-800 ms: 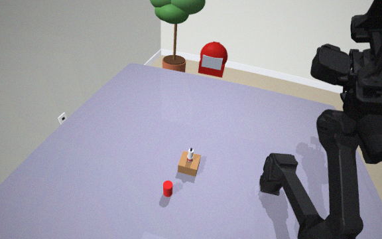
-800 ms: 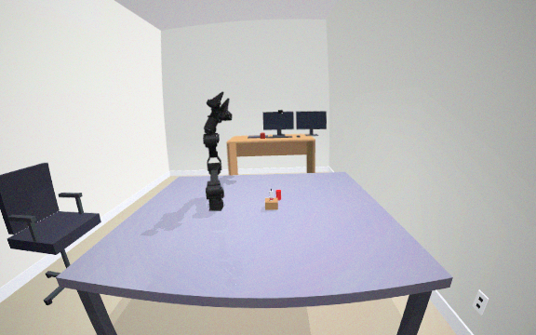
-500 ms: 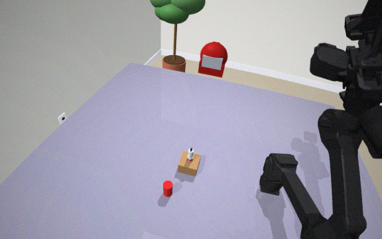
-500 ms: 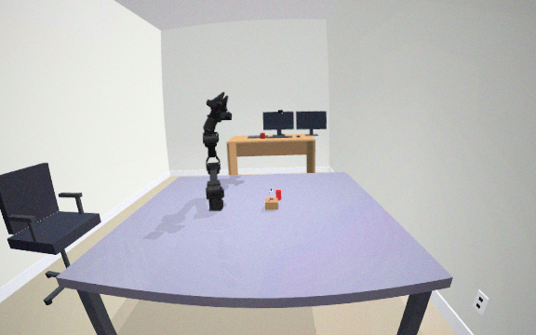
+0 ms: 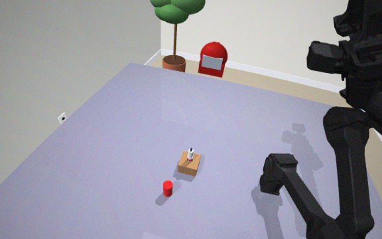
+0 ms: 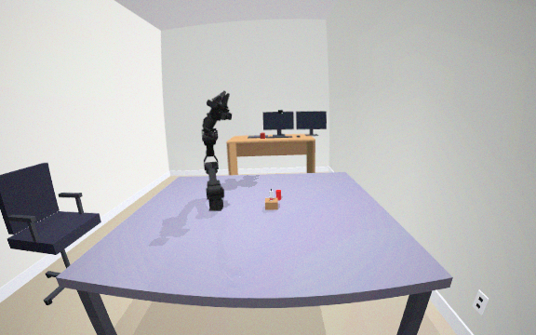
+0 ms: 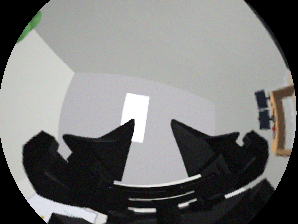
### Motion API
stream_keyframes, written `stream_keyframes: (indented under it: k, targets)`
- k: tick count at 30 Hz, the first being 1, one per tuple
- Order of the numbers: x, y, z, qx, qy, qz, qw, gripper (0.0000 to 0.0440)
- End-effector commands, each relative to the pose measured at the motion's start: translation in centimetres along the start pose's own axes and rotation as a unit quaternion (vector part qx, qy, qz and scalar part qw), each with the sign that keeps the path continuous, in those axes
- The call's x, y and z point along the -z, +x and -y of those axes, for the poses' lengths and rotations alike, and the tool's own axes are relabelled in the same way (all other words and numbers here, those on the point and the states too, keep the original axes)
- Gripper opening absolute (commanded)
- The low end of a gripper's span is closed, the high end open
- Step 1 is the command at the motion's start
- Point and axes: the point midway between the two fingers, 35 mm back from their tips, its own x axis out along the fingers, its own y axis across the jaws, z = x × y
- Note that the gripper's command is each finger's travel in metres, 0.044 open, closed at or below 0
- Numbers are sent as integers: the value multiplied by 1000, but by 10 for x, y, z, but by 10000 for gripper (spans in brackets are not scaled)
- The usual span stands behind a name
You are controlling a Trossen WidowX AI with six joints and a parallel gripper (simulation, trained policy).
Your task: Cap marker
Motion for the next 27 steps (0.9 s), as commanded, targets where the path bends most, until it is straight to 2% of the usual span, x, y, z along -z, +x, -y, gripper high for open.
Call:
stream_keyframes:
  k: [1,15,27]
  targets:
    - [-2,3,-3,-8,5,14,1000,281]
    - [-21,6,-27,-48,44,79,995,313]
    - [-41,5,-44,-73,80,137,985,320]
